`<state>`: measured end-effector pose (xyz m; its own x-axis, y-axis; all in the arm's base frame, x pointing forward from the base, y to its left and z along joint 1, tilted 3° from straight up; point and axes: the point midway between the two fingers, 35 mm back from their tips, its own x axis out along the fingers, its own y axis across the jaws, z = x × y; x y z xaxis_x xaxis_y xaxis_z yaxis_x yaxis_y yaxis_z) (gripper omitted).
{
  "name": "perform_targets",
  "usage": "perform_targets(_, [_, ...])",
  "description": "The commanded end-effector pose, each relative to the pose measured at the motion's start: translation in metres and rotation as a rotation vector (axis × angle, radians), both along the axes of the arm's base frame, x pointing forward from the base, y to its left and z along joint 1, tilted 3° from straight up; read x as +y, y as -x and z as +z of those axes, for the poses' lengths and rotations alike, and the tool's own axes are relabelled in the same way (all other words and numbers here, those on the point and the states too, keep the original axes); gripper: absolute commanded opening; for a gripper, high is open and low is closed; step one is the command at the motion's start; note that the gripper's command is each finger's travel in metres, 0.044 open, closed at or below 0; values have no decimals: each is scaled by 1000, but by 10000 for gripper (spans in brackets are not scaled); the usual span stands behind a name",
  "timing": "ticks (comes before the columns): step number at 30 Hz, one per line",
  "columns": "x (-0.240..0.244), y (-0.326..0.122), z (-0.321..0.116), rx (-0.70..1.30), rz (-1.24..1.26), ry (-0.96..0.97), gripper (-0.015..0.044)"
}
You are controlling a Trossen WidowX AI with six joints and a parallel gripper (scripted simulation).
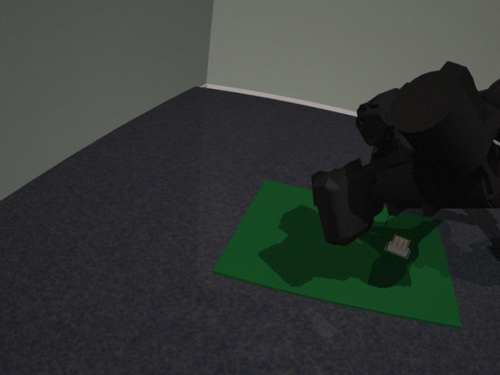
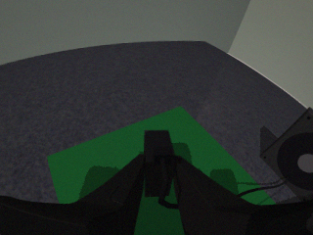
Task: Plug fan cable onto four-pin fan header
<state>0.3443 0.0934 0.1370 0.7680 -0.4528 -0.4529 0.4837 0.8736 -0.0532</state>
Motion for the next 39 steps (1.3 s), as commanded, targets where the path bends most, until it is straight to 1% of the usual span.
perform_targets(1, [1,4,2,-37,-3,14,0])
perform_targets(39, [-6,49,9,-331,-95,79,0])
